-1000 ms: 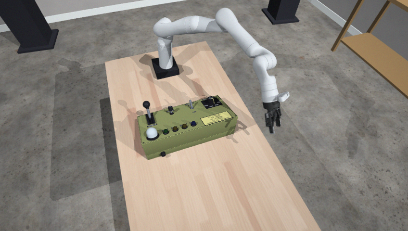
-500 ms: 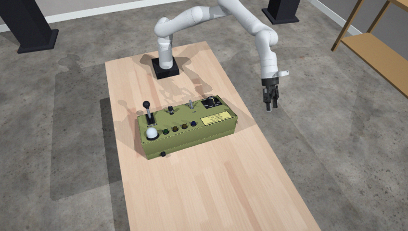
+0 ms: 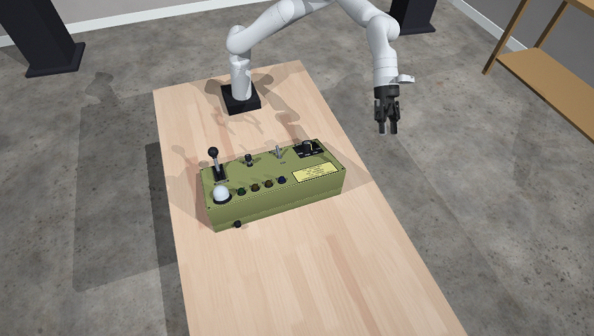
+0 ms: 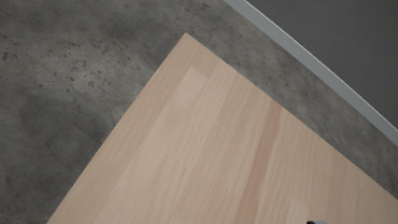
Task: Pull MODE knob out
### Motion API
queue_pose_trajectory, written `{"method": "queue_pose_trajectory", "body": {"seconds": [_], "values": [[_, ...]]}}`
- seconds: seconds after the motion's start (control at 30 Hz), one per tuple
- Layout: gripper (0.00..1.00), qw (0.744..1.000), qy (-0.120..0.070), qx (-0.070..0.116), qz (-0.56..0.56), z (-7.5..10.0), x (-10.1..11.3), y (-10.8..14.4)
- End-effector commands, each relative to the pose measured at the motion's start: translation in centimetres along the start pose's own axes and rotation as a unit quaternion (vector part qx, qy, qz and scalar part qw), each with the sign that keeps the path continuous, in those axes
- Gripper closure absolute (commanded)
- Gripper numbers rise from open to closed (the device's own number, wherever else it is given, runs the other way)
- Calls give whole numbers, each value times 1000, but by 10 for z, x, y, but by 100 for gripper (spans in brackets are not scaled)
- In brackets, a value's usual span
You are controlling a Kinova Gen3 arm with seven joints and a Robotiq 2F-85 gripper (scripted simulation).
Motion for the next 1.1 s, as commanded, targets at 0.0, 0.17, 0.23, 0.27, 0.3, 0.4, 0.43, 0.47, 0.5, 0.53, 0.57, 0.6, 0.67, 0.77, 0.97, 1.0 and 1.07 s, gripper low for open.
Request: {"method": "queue_pose_trajectory", "body": {"seconds": [0.0, 0.17, 0.23, 0.27, 0.3, 0.4, 0.43, 0.47, 0.5, 0.53, 0.57, 0.6, 0.67, 0.77, 0.97, 1.0, 1.07], "values": [[0, 1000, 0, 8, -7, 19, 5, 7], [0, 1000, -2, 17, -19, 43, 13, 15], [0, 999, -3, 20, -24, 54, 17, 18], [0, 999, -3, 22, -27, 59, 20, 20], [0, 999, -4, 23, -30, 64, 22, 22], [0, 999, -5, 27, -40, 79, 29, 27], [0, 999, -6, 28, -43, 84, 32, 28], [0, 999, -6, 28, -43, 84, 32, 28], [0, 999, -6, 28, -43, 84, 32, 28], [0, 998, -7, 31, -52, 97, 39, 33], [0, 998, -7, 31, -54, 99, 41, 34], [0, 998, -7, 32, -56, 102, 42, 35], [0, 997, -9, 33, -63, 111, 48, 38], [0, 997, -10, 34, -75, 124, 58, 42], [0, 994, -15, 34, -99, 149, 79, 50], [0, 994, -15, 34, -103, 153, 83, 52], [0, 994, -15, 34, -103, 153, 83, 52]]}}
Point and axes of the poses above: the point where the finger pads meet when closed, its own z axis back along the fingers, its own y axis across the jaws, x = y × z, the point moved 2 cm from there along z, back along the fingers, and after that the axes turned 8 degrees about z, right-handed, at the moved point
